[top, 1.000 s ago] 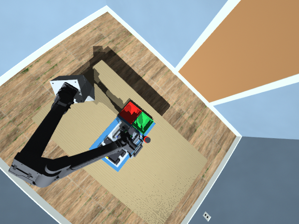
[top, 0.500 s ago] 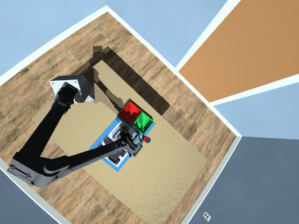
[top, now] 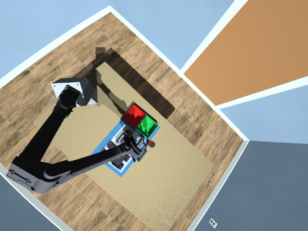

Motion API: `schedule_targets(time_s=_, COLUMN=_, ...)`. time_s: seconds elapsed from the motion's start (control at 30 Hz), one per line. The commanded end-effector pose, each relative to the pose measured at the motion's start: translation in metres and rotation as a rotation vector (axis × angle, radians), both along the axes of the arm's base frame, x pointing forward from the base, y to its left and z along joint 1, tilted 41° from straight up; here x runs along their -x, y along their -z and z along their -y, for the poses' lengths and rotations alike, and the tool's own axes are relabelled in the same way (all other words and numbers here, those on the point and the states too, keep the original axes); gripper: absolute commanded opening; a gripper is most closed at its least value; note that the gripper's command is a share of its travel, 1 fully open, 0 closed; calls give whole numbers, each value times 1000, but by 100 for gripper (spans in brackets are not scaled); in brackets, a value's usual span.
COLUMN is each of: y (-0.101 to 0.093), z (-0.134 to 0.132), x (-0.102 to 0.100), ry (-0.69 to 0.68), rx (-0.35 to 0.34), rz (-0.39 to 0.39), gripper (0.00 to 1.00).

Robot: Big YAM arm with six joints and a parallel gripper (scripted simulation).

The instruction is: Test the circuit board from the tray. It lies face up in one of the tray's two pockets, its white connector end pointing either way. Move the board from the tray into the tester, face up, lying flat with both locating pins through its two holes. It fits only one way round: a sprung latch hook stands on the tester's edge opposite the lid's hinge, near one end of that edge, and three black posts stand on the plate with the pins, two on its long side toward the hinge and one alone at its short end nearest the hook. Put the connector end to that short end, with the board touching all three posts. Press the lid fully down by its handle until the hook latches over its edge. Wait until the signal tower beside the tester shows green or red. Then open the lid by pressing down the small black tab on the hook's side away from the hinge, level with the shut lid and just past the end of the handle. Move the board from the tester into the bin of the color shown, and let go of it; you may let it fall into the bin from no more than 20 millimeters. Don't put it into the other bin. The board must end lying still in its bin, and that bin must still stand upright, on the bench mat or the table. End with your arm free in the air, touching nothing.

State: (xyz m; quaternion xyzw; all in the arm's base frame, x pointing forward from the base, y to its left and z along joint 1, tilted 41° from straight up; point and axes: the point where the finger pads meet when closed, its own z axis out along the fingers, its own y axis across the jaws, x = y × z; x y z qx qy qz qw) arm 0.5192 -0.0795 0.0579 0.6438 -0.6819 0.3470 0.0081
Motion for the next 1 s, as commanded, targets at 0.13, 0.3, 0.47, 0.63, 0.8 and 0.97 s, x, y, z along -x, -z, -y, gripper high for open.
schedule_targets(time_s=0.13, y=-10, z=-14, x=1, ry=-18, rx=-1, rz=11, gripper=72)
schedule_targets(time_s=0.3, y=-17, z=-15, x=2, ry=-15, rx=-3, rz=22, gripper=72)
schedule_targets(time_s=0.47, y=-20, z=-17, x=5, ry=-15, rx=-3, rz=20, gripper=72)
schedule_targets(time_s=0.63, y=-31, z=-24, x=12, ry=-15, rx=-3, rz=20, gripper=72)
schedule_targets(time_s=0.8, y=-48, z=-34, x=19, ry=-15, rx=-4, rz=25, gripper=72)
schedule_targets(time_s=0.97, y=-63, z=-43, x=27, ry=-15, rx=-5, rz=26, gripper=72)
